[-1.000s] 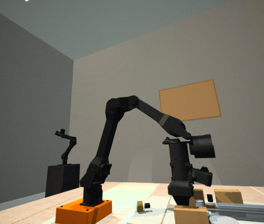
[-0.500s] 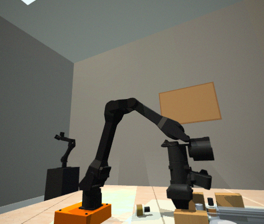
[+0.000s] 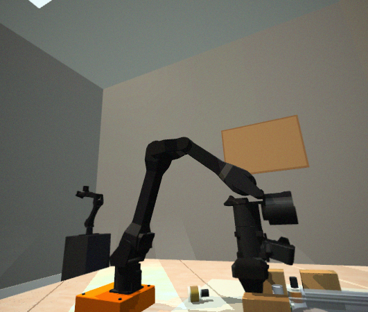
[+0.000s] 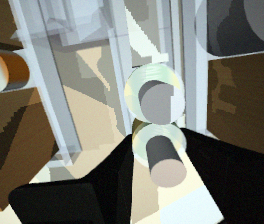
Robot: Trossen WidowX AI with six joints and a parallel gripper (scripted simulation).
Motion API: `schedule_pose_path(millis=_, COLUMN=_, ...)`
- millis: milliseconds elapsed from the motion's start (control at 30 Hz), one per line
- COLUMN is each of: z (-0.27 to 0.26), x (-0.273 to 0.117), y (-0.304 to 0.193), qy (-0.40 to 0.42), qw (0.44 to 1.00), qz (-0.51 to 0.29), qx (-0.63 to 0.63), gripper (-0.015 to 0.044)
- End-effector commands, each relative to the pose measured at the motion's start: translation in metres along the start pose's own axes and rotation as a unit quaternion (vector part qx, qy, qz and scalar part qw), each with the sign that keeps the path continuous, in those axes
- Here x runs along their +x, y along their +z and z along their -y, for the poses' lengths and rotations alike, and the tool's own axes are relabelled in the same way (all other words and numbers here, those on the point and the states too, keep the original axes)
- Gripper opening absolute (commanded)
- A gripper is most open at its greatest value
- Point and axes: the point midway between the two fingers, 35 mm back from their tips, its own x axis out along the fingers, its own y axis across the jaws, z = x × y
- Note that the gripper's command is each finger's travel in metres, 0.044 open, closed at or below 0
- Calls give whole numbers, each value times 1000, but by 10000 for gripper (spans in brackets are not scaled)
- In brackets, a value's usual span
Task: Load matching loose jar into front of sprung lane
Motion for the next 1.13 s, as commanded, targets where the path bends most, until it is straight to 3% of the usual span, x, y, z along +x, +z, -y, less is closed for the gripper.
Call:
schedule_pose_path(millis=0, z=0, x=0, y=0, qy=1, qw=1000, qz=0, qx=0, gripper=184)
schedule_pose_path(millis=167, z=0, x=0, y=0, qy=1, qw=1000, qz=0, qx=0, gripper=296)
schedule_pose_path(millis=667, z=0, x=-20, y=-2, qy=1, qw=1000, qz=0, qx=0, gripper=296)
schedule_pose_path(millis=1100, z=1, x=-23, y=-44, qy=1, qw=1000, qz=-2, qx=0, gripper=296)
